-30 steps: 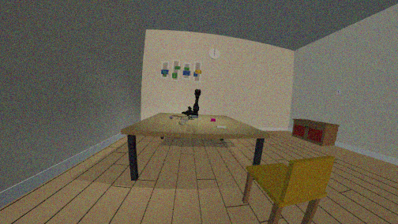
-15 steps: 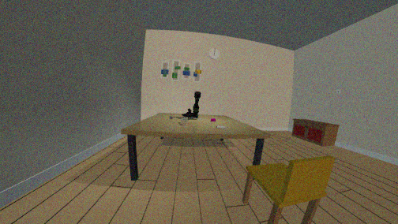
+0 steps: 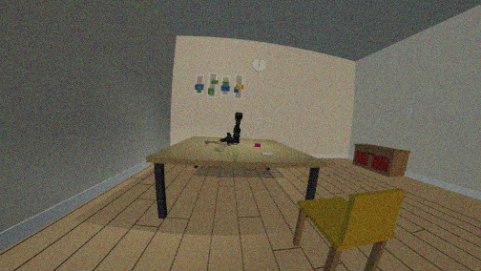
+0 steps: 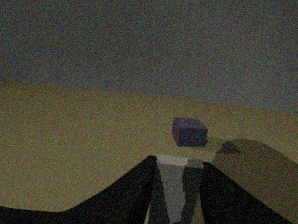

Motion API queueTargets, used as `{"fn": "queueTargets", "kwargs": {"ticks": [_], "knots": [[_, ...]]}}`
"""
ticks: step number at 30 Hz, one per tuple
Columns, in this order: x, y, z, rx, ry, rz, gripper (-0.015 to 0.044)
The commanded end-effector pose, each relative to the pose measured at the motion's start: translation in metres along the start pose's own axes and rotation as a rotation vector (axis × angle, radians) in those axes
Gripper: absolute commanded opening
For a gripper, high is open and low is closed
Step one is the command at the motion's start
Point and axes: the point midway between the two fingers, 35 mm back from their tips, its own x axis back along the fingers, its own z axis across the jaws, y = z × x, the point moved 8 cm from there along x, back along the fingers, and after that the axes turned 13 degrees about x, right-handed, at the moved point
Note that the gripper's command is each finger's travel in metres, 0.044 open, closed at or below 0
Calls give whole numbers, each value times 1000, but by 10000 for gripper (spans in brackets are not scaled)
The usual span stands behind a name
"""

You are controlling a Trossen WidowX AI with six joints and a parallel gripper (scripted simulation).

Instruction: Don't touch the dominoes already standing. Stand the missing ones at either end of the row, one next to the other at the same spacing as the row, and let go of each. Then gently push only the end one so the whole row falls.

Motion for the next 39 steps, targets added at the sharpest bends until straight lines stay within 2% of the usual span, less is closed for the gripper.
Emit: {"fn": "queueTargets", "kwargs": {"ticks": [1,14,18,24,29,34,39], "knots": [[0,0,1,-10,-5,-3,107],[0,0,1,-10,-5,-3,440],[0,5,0,-9,-4,-3,440],[0,44,-9,-4,-1,-1,440],[-1,49,-11,-3,-3,1,440],[-20,52,-2,31,-17,63,440],[-55,64,17,34,42,221,440]]}}
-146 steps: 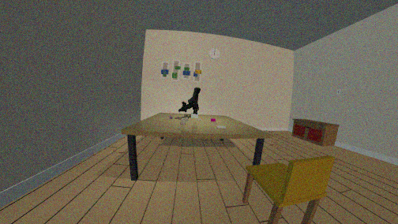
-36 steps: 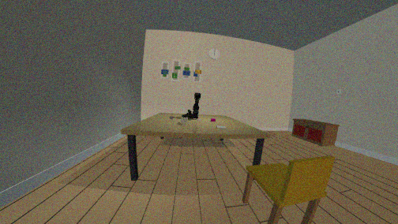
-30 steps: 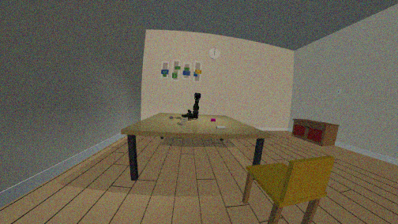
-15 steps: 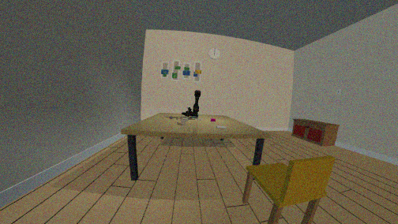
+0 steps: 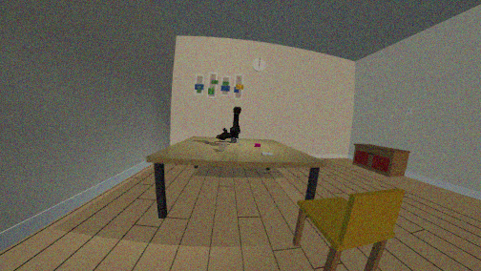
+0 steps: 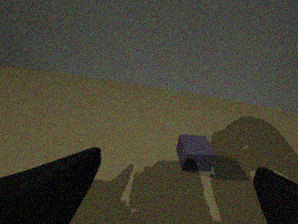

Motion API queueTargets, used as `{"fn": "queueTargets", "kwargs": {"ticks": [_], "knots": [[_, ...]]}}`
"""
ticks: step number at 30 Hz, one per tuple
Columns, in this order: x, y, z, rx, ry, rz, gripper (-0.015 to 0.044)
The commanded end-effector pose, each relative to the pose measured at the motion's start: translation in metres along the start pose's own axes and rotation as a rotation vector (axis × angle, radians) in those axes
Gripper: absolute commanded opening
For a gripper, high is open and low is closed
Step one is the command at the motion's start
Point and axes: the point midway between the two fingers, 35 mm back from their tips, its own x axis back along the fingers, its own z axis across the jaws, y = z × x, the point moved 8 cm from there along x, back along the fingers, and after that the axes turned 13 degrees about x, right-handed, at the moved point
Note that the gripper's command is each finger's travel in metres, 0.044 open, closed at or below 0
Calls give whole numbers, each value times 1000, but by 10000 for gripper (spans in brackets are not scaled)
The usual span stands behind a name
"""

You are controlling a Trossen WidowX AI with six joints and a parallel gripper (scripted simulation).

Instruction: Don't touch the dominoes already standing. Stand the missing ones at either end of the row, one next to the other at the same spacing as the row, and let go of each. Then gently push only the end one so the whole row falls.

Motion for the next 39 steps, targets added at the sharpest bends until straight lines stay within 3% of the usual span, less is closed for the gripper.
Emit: {"fn": "queueTargets", "kwargs": {"ticks": [1,9,13,19,26,39], "knots": [[-26,17,14,4,46,125,440],[-69,50,13,130,214,636,440],[-73,75,-7,108,288,932,440],[-67,109,-33,5,365,1197,440],[-56,121,-50,-29,372,1350,440],[-57,120,-50,-30,372,1352,440]]}}
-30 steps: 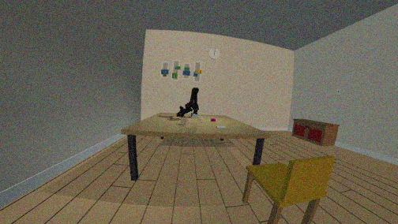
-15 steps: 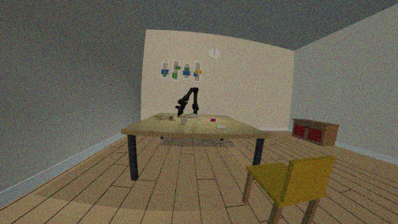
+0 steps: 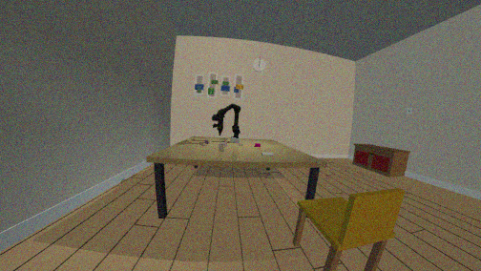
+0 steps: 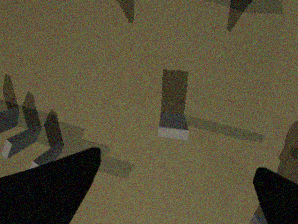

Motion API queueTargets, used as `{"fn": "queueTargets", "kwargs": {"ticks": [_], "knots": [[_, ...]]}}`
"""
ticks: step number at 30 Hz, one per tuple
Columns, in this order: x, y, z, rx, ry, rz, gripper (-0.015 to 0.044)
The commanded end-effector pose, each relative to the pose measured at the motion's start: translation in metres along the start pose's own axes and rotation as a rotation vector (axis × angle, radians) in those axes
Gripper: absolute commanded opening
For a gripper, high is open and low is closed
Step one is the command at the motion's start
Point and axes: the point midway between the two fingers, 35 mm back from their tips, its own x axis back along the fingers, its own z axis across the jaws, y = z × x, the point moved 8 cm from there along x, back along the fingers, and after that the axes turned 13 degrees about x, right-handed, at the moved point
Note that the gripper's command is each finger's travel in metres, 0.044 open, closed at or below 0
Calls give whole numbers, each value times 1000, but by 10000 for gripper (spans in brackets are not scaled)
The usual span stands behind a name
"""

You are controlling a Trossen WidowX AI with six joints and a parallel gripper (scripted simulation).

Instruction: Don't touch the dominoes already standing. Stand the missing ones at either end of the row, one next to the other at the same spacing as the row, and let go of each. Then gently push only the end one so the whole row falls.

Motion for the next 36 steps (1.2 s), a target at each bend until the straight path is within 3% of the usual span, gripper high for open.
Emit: {"fn": "queueTargets", "kwargs": {"ticks": [1,8,23,36], "knots": [[-3,1,0,-9,11,10,440],[-61,-1,1,-10,11,11,440],[-77,-2,1,-10,11,11,440],[-77,-2,1,-10,11,11,107]]}}
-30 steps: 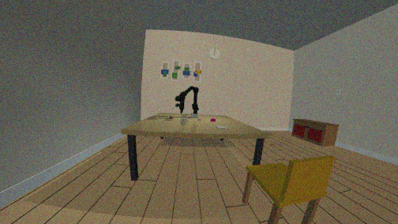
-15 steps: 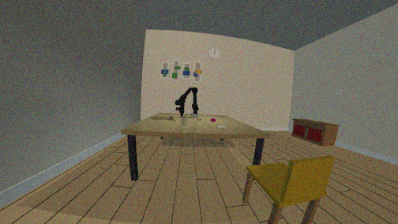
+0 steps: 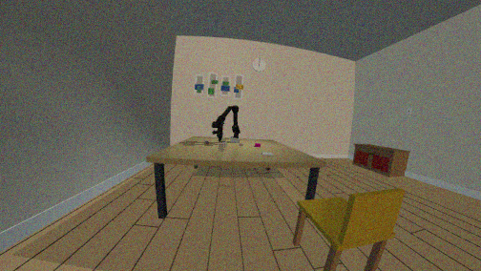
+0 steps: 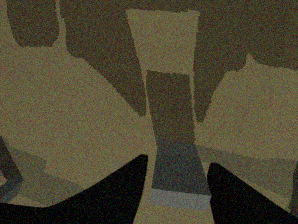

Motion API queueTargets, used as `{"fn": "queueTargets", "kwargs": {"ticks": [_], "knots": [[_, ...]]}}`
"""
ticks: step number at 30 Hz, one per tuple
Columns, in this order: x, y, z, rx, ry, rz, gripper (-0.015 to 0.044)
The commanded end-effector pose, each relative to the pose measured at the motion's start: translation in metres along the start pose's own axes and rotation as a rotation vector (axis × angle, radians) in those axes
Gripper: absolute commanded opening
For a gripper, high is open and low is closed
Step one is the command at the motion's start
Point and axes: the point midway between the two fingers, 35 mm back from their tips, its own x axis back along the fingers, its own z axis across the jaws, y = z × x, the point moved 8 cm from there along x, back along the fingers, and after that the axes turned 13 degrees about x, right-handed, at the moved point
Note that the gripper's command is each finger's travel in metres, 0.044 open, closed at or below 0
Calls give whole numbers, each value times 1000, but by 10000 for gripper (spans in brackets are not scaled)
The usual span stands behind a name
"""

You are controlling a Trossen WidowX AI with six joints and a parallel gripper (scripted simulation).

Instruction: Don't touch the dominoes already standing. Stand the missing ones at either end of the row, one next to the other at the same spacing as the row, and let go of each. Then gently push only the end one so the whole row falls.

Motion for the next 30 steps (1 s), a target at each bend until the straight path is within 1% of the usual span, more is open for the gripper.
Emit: {"fn": "queueTargets", "kwargs": {"ticks": [1,10,12,18,20,24,26,30], "knots": [[-1,-1,0,-5,3,6,107],[1,-1,0,-5,3,6,107],[22,4,2,-4,3,5,107],[123,3,1,-1,0,0,107],[135,1,0,0,0,0,107],[135,1,2,16,0,0,107],[135,-3,19,148,1,0,107],[137,-23,72,569,8,2,107]]}}
